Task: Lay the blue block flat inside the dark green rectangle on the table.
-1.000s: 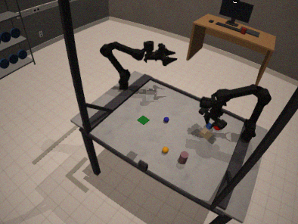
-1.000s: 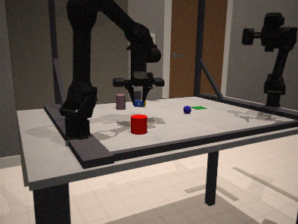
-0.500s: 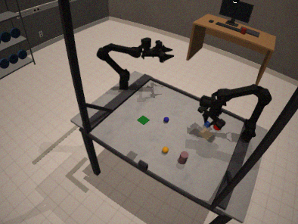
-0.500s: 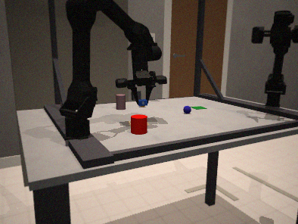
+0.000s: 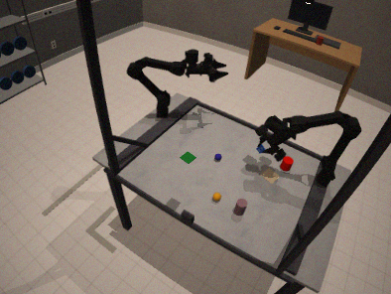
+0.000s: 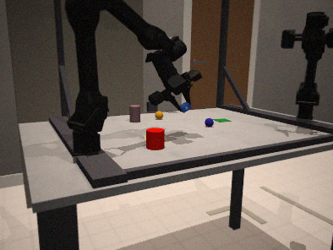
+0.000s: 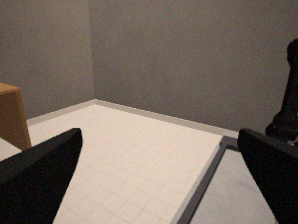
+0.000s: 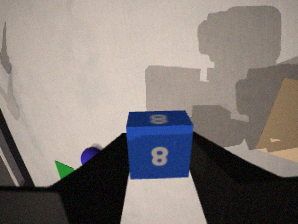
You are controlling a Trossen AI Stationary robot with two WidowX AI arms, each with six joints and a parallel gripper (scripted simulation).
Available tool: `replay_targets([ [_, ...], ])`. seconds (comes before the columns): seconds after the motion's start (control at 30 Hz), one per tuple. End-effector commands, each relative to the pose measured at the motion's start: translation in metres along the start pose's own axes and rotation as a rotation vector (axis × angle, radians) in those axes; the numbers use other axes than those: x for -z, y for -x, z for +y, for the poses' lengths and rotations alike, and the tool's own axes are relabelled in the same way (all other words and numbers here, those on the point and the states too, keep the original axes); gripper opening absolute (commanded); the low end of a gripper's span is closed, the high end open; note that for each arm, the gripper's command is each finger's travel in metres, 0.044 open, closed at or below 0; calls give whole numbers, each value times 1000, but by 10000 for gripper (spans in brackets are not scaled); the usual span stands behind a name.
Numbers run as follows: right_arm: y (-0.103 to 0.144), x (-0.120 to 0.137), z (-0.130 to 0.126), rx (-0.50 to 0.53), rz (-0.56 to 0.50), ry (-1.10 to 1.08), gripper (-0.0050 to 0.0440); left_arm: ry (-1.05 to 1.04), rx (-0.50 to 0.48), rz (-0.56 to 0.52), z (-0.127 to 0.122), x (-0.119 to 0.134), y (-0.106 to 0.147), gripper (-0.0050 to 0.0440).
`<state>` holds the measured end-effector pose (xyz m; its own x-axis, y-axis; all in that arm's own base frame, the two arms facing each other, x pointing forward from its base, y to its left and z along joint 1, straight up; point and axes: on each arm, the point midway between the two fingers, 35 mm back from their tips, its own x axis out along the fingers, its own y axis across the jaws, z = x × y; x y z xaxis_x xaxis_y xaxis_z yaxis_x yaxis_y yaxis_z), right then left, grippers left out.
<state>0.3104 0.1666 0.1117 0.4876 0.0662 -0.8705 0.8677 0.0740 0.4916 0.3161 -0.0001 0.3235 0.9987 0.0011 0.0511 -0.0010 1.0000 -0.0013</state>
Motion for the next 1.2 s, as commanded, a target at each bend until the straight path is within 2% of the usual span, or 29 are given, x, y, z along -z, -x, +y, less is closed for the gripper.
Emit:
replay_targets([
  [0.0, -5, -6, 18, -113, 17, 29, -50, -1, 1, -19, 0, -8, 2, 440],
  [0.33, -26, -7, 52, -297, 62, 68, -50, -1, 1, -19, 0, -8, 2, 440],
  [0.4, -26, -7, 52, -297, 62, 68, -50, -1, 1, -19, 0, -8, 2, 440],
  [0.43, -25, -4, 64, -357, 79, 64, -50, -1, 1, -19, 0, -8, 2, 440],
  [0.8, -47, -8, 102, -550, 117, 106, -50, -1, 1, -19, 0, -8, 2, 440],
  [0.9, -45, -7, 123, -632, 134, 110, -50, -1, 1, -19, 0, -8, 2, 440],
  [0.97, -45, -7, 123, -632, 134, 110, -50, -1, 1, -19, 0, -8, 2, 440],
  [1.0, -42, -6, 134, -691, 145, 108, -50, -1, 1, -19, 0, -8, 2, 440],
  [1.17, -55, -8, 155, -787, 164, 131, -50, -1, 1, -19, 0, -8, 2, 440],
])
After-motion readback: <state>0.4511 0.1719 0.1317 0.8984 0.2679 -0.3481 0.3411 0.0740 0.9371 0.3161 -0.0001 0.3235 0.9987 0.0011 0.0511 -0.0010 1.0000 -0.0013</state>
